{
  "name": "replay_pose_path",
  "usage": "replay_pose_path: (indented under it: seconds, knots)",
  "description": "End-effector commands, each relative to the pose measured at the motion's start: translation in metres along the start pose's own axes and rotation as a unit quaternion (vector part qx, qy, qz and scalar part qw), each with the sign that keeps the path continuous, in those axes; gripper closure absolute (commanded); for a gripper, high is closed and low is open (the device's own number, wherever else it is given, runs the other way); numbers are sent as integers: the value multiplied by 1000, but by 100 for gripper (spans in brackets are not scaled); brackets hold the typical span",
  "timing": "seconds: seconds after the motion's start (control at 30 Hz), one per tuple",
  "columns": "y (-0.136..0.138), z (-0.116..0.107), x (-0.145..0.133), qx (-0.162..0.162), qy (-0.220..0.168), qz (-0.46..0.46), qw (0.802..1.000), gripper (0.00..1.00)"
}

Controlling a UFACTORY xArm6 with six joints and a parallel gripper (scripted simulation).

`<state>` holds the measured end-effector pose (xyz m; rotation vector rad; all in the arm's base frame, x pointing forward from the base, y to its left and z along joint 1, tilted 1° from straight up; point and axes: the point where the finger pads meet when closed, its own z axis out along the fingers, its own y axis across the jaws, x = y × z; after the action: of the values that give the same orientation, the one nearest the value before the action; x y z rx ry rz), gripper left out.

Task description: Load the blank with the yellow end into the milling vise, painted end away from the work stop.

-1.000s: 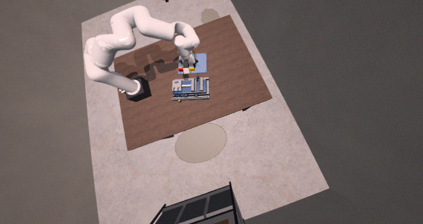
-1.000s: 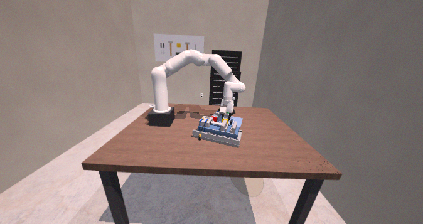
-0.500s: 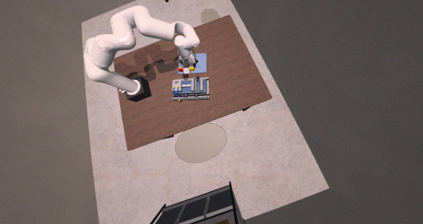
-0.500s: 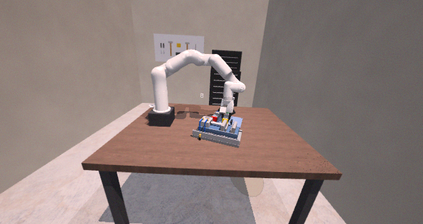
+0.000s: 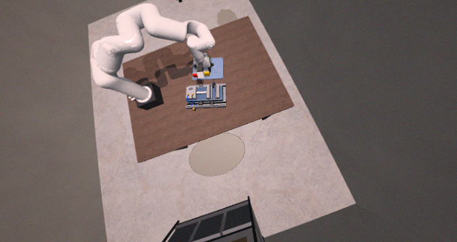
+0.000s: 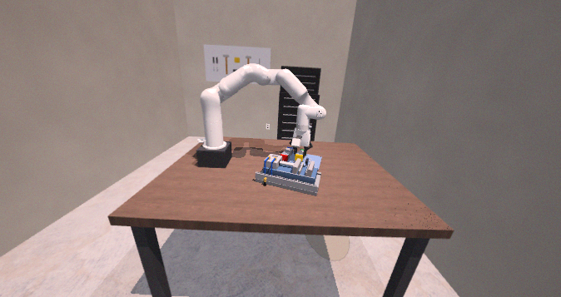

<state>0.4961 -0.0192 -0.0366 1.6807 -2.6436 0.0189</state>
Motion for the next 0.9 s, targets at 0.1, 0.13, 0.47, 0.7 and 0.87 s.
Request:
replay_pose_path:
  seconds: [0.1, 0.13, 0.47, 0.7, 0.87]
  knots:
    - [-1, -13, 0, 2, -1, 0, 1000, 100]
    - [-1, -13, 0, 2, -1, 0, 1000, 100]
    - [-1, -37, -1, 2, -1, 0, 1000, 100]
    - [-1, -43, 0, 2, -1, 0, 1000, 100]
    - [-1, -51, -1, 2, -1, 0, 1000, 100]
